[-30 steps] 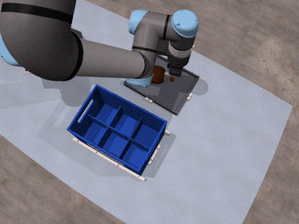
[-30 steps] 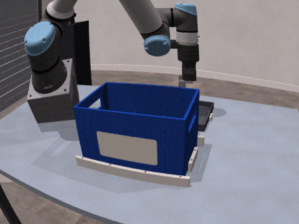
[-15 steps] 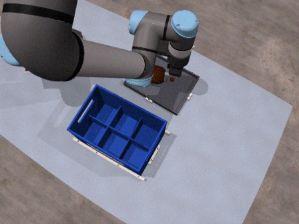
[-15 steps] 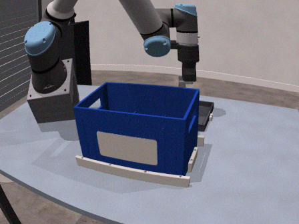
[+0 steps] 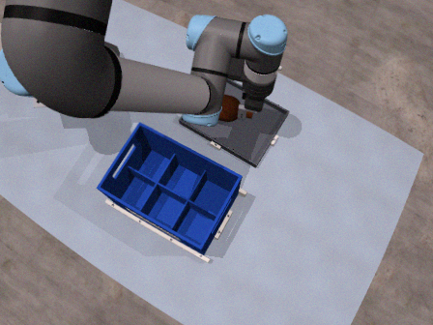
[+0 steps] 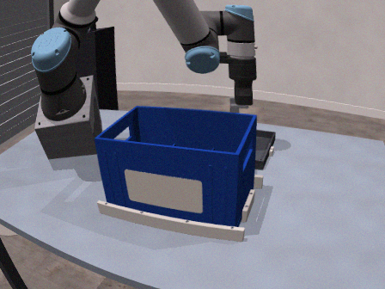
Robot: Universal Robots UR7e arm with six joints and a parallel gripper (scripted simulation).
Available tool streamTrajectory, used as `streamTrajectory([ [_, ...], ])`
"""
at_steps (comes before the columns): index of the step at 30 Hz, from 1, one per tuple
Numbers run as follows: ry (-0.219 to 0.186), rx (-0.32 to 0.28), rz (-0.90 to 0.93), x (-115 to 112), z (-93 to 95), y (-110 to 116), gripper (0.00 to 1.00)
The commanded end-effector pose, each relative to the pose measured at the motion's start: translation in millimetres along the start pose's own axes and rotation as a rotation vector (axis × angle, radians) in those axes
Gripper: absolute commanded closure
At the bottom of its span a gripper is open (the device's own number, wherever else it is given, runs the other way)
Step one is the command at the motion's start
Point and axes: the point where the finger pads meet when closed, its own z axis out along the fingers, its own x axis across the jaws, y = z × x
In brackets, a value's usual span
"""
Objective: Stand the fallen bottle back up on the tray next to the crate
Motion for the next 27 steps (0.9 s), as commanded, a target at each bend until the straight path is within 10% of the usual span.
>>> streamTrajectory([
  [1,0.0,-0.001,0.0,0.0,-0.5,0.4,0.0],
  [27,0.0,-0.001,0.0,0.0,2.9,0.4,0.0],
])
